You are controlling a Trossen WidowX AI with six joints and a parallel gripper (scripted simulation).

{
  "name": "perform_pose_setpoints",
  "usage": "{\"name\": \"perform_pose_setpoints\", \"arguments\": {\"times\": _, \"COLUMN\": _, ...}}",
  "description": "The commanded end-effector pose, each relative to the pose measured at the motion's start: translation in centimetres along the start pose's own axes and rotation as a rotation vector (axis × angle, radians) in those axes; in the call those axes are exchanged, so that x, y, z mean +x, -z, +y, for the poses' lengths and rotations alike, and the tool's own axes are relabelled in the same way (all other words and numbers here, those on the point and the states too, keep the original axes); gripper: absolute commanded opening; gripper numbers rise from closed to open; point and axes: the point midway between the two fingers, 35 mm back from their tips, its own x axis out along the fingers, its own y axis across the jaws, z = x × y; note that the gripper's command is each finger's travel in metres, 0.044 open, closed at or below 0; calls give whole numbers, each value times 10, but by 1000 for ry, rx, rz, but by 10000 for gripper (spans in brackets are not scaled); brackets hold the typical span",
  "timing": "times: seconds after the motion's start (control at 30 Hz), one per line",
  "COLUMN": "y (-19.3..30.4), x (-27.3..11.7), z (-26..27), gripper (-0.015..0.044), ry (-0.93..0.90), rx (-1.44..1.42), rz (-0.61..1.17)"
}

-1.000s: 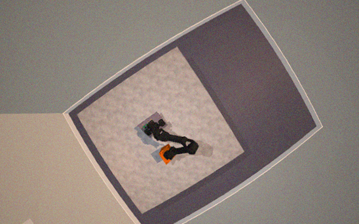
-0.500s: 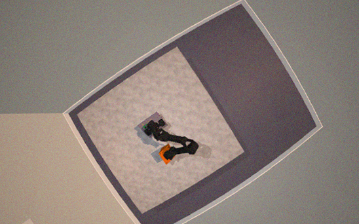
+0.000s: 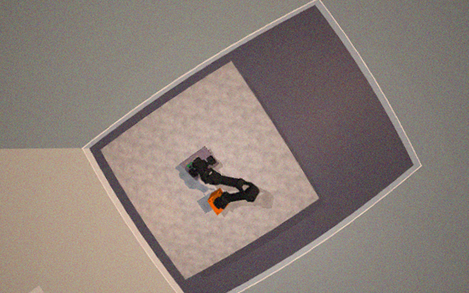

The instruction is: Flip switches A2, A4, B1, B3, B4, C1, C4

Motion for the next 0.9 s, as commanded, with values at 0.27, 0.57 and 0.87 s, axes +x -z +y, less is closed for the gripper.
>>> {"name": "perform_pose_setpoints", "arguments": {"times": 0.27, "y": 3, "x": 3, "z": 2, "gripper": 0, "ry": -5, "rx": -12, "rz": 6}}
{"name": "perform_pose_setpoints", "arguments": {"times": 0.57, "y": 3, "x": 4, "z": 2, "gripper": 0, "ry": -5, "rx": -12, "rz": 6}}
{"name": "perform_pose_setpoints", "arguments": {"times": 0.87, "y": 3, "x": 5, "z": 2, "gripper": 0, "ry": -5, "rx": -12, "rz": 6}}
